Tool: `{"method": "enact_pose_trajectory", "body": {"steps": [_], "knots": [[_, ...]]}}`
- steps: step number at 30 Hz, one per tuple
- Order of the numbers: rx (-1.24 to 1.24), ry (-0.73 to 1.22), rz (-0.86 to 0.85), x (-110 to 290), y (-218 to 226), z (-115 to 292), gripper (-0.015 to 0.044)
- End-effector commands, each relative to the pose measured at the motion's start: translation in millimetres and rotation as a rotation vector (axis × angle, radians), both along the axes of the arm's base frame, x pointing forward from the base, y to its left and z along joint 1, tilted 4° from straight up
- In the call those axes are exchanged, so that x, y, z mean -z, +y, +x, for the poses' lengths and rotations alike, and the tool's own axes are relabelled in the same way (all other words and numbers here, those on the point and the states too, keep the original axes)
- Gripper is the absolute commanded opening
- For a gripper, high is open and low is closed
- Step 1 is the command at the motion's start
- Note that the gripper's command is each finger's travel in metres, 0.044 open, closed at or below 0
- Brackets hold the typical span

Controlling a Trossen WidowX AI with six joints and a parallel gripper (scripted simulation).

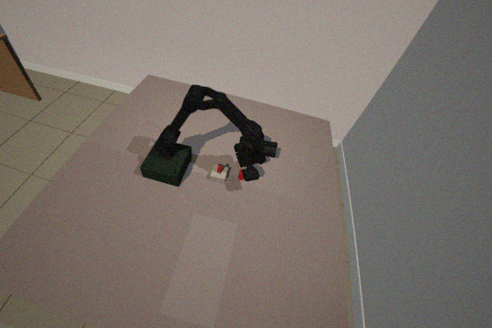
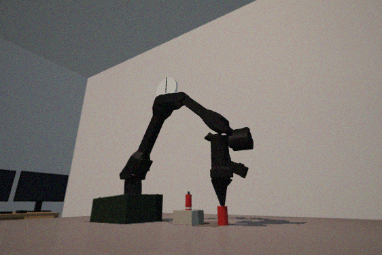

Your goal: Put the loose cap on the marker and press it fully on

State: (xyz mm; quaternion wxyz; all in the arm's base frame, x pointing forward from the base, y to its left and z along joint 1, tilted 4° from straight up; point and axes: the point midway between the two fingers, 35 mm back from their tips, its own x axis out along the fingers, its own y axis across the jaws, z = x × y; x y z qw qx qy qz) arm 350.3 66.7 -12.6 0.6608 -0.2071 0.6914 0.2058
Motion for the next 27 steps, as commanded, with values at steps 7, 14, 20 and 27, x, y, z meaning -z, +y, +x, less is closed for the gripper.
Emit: {"method": "enact_pose_trajectory", "body": {"steps": [7,14,20,27], "knots": [[-0.004,0.002,-0.004,18,-1,-1,0.0248],[-0.004,0.002,-0.004,29,-1,-2,0.0248],[-0.004,0.002,-0.004,37,-1,-3,0.0248],[-0.004,0.002,-0.004,38,-1,-3,0.0129]]}}
